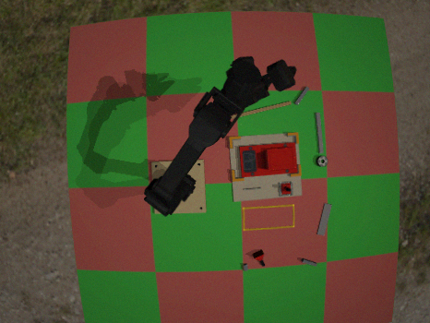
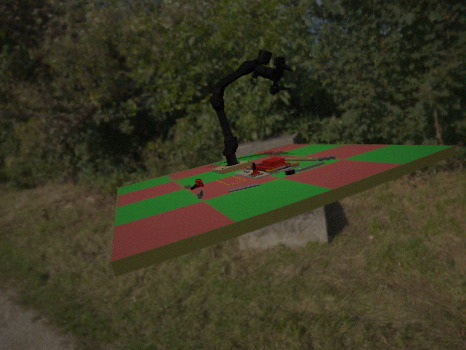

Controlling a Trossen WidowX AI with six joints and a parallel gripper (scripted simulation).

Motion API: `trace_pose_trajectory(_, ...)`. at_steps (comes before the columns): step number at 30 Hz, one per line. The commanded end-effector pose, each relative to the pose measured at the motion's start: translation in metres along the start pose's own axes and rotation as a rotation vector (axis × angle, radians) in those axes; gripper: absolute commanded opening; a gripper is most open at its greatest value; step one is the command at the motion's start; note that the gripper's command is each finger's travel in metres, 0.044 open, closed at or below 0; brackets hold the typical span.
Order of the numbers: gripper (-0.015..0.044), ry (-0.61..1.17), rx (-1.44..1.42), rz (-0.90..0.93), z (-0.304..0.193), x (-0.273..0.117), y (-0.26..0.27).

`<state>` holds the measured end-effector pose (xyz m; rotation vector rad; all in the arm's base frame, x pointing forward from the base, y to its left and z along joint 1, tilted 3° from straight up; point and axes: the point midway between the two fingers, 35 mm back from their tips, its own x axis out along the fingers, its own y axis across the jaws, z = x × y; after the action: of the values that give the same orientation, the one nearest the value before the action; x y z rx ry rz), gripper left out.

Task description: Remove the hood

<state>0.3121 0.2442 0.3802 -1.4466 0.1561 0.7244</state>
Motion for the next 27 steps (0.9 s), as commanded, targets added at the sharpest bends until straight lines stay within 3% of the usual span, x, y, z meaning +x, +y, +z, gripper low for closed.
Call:
trace_pose_trajectory(1,0.0440,0.118,0.255,0.144,-0.041,0.042,0.032)
trace_pose_trajectory(12,0.0440,0.529,0.952,0.412,-0.148,0.099,0.123)
trace_pose_trajectory(23,0.0440,1.075,1.652,0.522,-0.245,0.108,0.210)
trace_pose_trajectory(27,0.0440,1.103,1.684,0.523,-0.250,0.108,0.213)
